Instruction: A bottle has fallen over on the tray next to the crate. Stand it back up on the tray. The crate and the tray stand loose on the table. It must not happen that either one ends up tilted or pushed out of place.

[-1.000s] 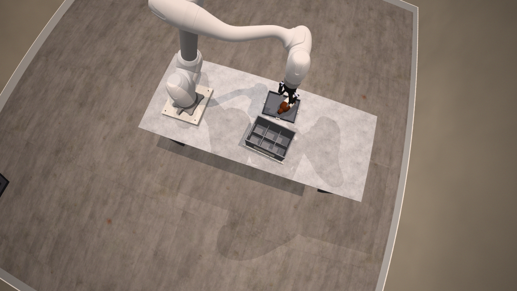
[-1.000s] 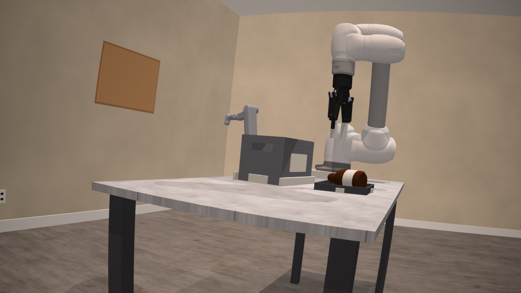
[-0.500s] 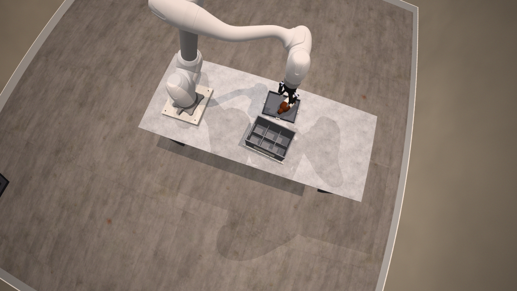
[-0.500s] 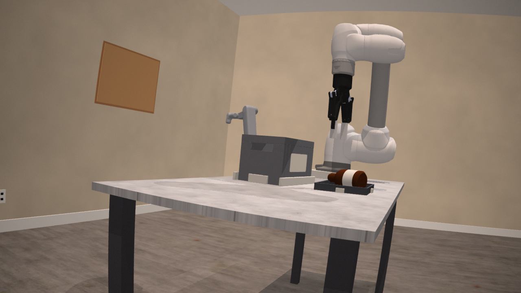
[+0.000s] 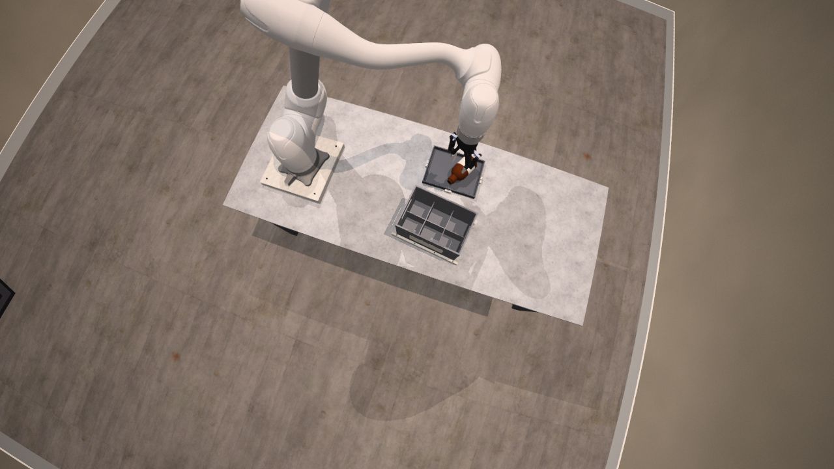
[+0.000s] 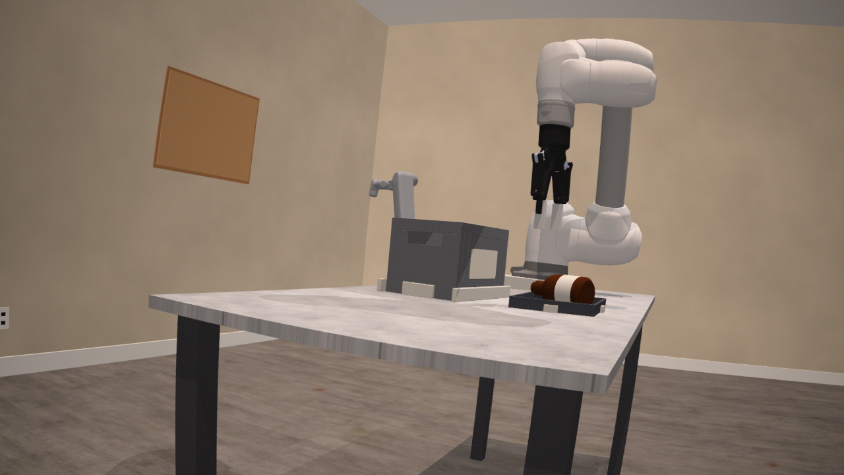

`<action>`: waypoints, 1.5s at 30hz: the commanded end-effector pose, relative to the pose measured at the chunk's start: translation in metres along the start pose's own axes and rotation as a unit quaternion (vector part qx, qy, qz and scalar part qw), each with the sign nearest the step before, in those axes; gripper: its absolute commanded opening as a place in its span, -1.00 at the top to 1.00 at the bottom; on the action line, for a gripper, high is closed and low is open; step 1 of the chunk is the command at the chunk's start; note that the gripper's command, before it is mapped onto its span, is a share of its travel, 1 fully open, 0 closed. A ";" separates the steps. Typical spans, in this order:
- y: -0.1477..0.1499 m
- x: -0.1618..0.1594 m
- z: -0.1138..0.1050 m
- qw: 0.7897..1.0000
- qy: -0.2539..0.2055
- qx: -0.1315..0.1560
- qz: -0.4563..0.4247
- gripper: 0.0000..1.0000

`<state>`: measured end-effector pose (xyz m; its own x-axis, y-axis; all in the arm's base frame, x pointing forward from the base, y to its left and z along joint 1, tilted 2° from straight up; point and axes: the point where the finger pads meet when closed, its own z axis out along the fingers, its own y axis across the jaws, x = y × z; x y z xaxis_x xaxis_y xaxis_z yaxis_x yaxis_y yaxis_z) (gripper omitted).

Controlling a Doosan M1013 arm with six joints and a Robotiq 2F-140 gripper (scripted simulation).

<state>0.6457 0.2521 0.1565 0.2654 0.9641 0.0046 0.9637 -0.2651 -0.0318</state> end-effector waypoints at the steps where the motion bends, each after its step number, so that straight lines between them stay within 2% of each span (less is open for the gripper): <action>1: -0.002 0.000 0.013 1.000 0.002 0.003 0.003 0.12; 4: -0.002 0.000 0.016 1.000 0.002 0.003 0.003 0.12; 19: -0.002 0.000 0.069 1.000 0.002 0.003 0.003 0.12; 21: -0.002 0.000 0.069 1.000 0.002 0.003 0.003 0.12; 30: -0.002 0.001 0.095 1.000 0.002 0.003 0.003 0.12; 45: -0.002 0.001 0.106 1.000 0.002 0.003 0.003 0.12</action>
<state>0.6433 0.2527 0.0548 0.2690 0.9631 0.0048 0.9627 -0.2687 -0.0323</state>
